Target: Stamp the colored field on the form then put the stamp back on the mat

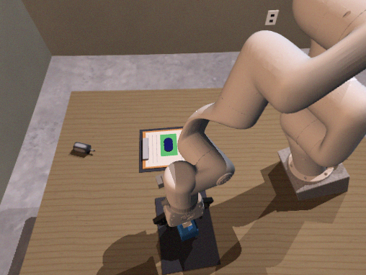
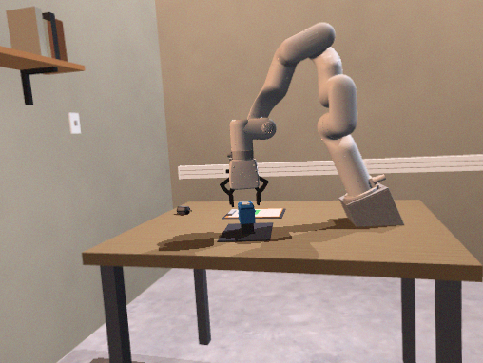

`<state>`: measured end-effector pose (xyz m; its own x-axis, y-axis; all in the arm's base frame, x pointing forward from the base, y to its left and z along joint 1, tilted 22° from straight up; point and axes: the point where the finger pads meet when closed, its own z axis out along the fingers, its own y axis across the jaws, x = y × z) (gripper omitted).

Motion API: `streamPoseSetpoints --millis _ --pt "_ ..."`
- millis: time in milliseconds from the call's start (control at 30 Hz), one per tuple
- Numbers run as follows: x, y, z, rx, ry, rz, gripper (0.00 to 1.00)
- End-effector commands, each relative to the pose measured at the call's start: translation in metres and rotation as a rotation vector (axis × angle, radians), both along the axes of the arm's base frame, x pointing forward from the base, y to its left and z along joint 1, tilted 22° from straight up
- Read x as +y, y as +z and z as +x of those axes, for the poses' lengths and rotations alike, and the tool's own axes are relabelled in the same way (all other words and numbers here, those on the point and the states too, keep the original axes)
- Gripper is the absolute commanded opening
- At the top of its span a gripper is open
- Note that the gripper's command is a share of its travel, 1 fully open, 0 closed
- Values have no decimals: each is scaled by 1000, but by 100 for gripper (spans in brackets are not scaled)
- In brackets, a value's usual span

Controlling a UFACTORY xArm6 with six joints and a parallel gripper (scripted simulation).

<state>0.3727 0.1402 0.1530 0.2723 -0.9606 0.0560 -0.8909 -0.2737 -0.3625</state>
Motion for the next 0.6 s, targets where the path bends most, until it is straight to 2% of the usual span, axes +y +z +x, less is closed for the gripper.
streamPoseSetpoints --millis 0,567 --pt "-3 46 -18 0 0 0 97" --pt "-3 50 -19 0 0 0 97"
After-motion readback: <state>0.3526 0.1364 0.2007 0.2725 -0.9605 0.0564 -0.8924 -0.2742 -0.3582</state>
